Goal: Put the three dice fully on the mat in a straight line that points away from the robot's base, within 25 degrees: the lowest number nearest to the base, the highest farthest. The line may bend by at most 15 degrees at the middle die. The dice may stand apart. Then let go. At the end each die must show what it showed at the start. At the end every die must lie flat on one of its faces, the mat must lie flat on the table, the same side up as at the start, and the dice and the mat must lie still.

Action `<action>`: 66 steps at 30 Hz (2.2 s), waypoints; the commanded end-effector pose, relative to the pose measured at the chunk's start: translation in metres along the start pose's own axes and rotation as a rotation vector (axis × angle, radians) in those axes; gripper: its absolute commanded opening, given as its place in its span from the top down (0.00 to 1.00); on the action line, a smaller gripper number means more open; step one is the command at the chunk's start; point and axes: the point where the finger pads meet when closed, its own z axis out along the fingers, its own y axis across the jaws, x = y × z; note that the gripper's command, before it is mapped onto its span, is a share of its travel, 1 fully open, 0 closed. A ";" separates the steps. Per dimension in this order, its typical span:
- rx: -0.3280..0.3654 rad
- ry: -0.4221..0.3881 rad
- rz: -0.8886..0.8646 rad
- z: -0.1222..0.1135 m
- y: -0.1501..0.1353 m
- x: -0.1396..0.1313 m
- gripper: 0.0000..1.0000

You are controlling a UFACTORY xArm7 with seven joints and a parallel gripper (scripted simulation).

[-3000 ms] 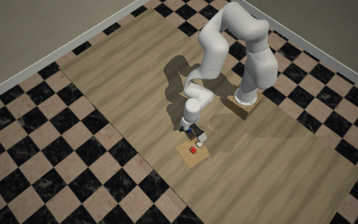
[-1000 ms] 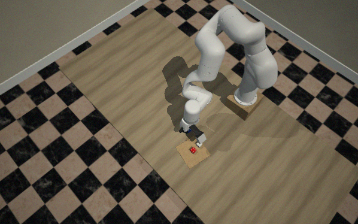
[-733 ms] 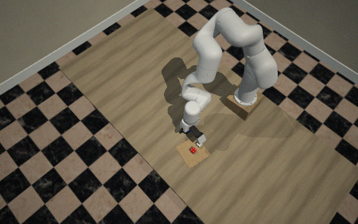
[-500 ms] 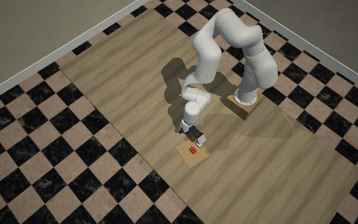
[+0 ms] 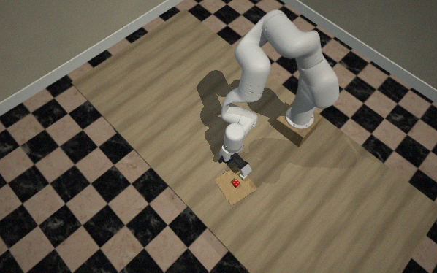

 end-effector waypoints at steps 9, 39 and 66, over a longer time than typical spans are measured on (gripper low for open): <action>-0.003 0.000 0.000 -0.001 0.001 0.000 0.58; -0.003 0.000 0.000 -0.001 0.001 0.000 0.79; -0.003 0.000 0.000 -0.067 0.001 0.000 0.79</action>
